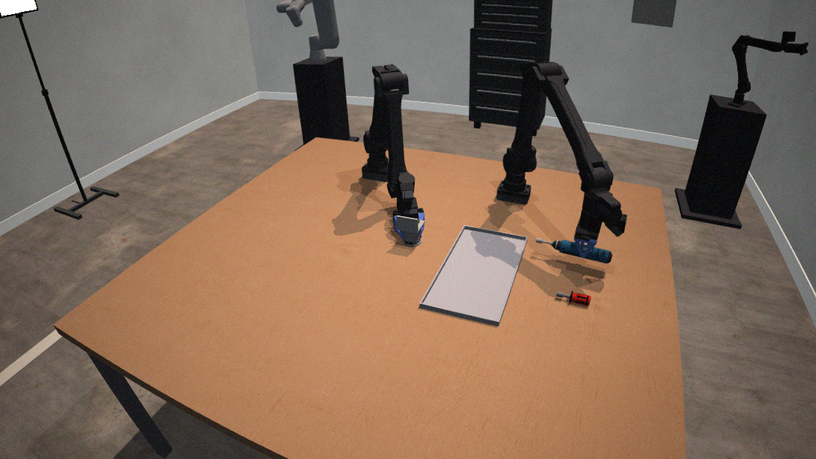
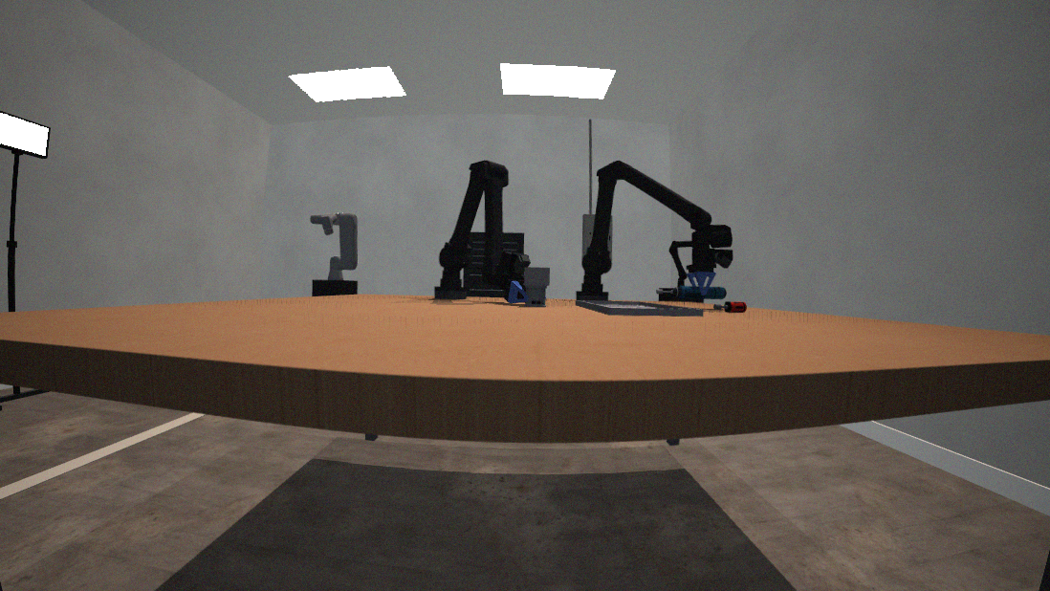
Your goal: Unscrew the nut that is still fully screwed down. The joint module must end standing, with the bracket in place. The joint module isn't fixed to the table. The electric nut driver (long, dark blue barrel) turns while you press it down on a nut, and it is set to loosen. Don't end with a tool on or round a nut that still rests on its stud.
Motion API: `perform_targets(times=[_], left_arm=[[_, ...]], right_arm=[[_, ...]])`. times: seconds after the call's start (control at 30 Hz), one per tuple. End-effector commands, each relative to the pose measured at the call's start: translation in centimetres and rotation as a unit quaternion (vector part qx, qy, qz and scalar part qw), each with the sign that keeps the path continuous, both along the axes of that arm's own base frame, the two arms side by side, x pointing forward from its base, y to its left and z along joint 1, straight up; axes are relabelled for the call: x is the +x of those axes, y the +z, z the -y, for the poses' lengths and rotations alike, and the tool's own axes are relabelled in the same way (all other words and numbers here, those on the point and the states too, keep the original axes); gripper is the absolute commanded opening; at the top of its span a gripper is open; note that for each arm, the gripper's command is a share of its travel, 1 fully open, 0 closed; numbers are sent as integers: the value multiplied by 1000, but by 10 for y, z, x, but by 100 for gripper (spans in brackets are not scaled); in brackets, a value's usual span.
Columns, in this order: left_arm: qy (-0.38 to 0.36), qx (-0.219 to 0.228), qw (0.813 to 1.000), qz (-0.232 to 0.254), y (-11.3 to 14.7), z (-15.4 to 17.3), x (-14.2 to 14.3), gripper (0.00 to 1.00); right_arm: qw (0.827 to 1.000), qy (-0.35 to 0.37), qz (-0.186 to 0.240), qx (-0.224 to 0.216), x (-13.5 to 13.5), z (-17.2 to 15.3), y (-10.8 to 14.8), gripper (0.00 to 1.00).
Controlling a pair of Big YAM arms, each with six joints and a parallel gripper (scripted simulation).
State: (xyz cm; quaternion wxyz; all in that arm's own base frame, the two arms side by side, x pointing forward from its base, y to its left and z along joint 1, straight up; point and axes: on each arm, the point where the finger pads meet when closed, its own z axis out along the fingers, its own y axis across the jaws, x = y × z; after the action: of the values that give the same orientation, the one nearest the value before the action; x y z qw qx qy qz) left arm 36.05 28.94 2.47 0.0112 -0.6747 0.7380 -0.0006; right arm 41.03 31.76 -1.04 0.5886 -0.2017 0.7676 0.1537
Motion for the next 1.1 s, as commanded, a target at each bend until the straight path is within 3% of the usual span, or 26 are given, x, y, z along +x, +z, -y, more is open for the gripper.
perform_targets(times=[0.0,0.57,0.63,0.77,0.93,1.07], left_arm=[[-6,4,1000,7,0,4,6,42],[-6,1,1000,3,-14,5,6,42],[-1,10,1000,12,-1,-6,10,42],[-1,10,1000,12,-1,-6,10,42],[-6,1,1000,2,-19,5,5,42],[-6,5,1000,7,-16,4,6,42]], right_arm=[[1000,1,-13,-17,-3,3,-16,59],[1000,1,-13,-17,-3,3,-16,59],[1000,1,-13,-17,-3,3,-16,59],[1000,1,-13,-17,-3,3,-16,59],[1000,1,-13,-17,-3,3,-16,59],[1000,1,-13,-17,-3,3,-16,59]])
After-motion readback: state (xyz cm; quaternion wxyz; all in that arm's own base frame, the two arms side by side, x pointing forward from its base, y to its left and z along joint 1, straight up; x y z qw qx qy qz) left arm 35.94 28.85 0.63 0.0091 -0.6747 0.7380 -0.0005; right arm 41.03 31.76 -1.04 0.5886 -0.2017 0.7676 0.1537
